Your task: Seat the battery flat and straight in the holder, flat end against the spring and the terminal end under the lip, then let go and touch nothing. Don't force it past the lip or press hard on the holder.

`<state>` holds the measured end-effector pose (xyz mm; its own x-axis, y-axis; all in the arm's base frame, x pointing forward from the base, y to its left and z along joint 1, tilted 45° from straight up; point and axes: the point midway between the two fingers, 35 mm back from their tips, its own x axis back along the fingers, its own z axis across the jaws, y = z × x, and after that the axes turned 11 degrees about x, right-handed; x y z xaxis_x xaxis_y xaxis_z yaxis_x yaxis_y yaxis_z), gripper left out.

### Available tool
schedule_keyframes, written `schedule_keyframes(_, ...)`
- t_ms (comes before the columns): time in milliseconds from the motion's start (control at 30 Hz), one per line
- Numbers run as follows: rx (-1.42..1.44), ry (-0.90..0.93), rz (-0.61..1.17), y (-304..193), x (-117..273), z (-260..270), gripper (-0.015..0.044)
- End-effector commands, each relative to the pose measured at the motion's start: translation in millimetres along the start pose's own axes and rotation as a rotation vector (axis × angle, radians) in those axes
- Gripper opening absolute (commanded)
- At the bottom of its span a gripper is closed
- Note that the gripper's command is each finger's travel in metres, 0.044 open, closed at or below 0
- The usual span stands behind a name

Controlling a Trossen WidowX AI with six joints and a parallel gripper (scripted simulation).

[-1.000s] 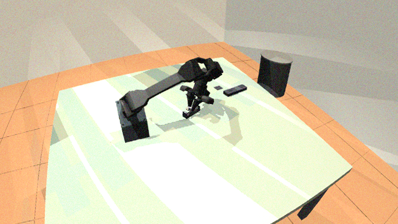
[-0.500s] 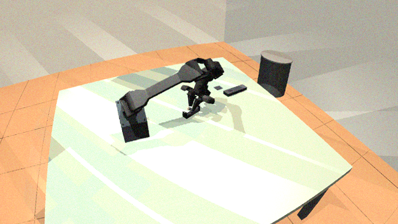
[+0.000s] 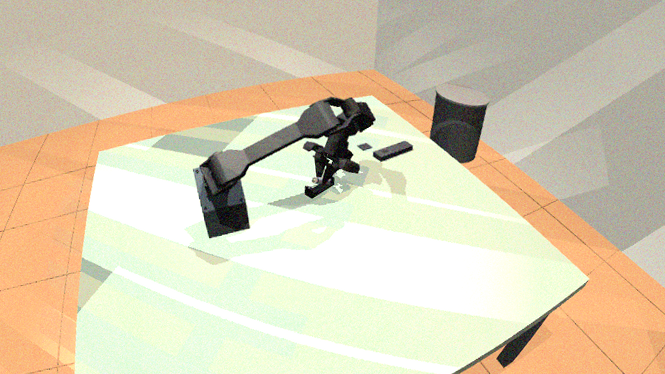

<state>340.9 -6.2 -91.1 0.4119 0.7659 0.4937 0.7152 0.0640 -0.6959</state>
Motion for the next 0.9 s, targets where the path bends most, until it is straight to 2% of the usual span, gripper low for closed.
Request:
schedule_keyframes(0, -0.002, 0.002, -0.021, 2.1, 0.5, -0.2, 0.006)
schedule_keyframes(867, 0.004, 0.002, -0.122, 5.0, -3.9, 1.6, 0.006)
